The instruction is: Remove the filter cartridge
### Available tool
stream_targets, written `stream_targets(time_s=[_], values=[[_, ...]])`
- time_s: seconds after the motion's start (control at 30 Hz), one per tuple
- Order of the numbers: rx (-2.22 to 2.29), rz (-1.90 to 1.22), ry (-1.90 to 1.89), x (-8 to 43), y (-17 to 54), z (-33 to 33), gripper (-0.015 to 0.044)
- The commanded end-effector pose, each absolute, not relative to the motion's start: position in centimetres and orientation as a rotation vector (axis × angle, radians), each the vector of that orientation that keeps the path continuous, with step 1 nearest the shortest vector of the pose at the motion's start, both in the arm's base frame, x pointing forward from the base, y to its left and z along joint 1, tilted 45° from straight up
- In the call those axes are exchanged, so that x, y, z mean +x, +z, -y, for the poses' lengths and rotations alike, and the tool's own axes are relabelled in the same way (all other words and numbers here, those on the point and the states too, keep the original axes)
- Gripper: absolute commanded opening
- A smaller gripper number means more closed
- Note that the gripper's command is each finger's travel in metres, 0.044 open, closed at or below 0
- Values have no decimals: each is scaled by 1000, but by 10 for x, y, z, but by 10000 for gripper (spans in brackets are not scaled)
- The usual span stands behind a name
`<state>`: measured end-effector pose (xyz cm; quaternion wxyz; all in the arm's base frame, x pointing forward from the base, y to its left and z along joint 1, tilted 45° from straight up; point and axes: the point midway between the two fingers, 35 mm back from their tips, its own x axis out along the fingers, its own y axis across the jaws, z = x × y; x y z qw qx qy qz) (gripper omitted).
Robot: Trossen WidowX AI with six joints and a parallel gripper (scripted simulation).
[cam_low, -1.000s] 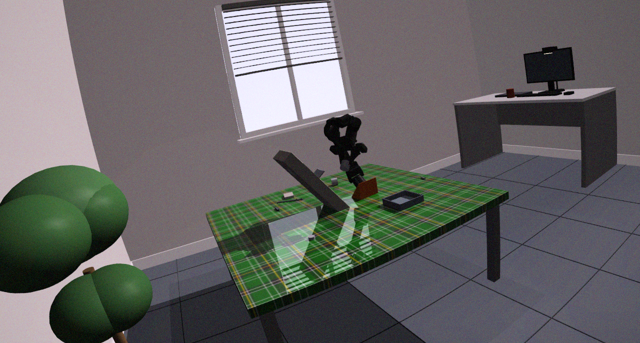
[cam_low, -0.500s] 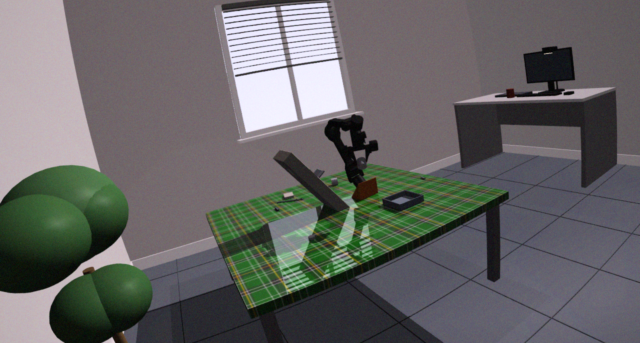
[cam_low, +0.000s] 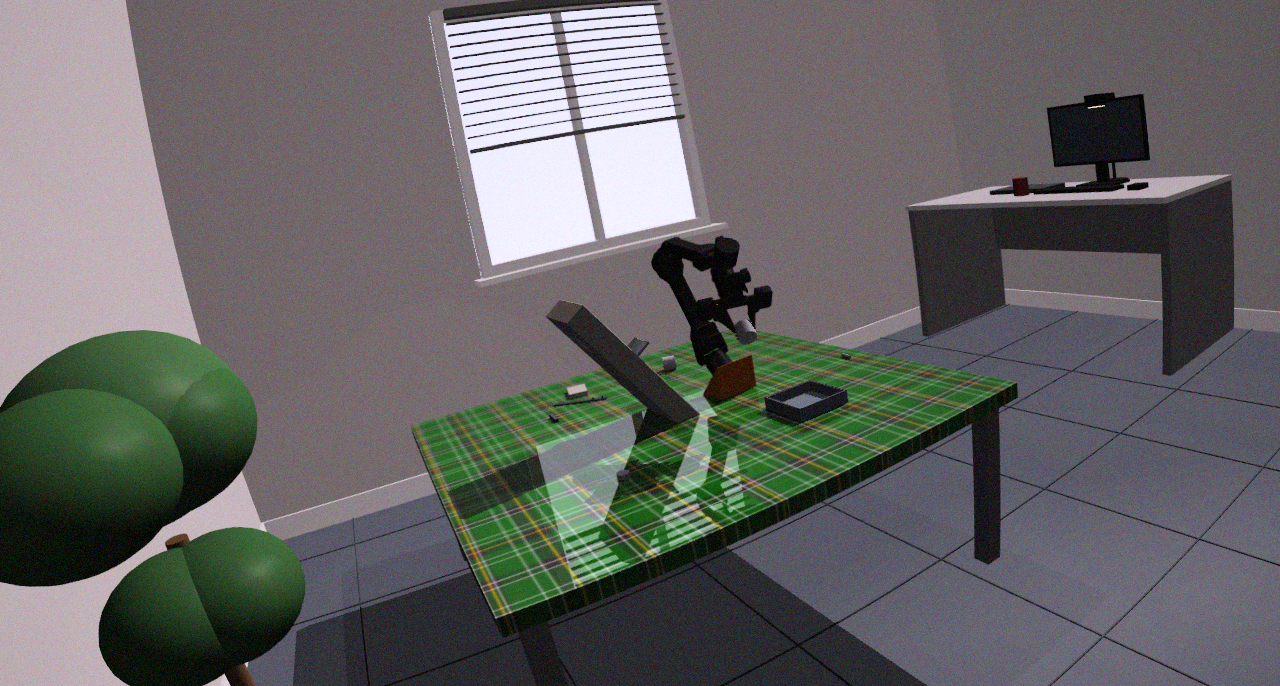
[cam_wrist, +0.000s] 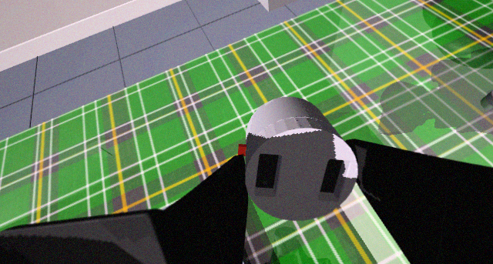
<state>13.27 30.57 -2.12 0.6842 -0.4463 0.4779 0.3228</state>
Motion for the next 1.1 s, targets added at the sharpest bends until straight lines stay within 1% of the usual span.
stream_targets(time_s=[0.0, 0.3, 0.63, 0.9, 1.07], values=[[-1014, -1088, 824, 108, -42, -305, 0], [-1045, -1134, 1026, 57, -84, -288, 0], [-1078, -1184, 1247, 4, -117, -254, 0], [-1080, -1187, 1261, 1, -119, -251, 0], [-1080, -1187, 1261, 0, -135, -240, 0]])
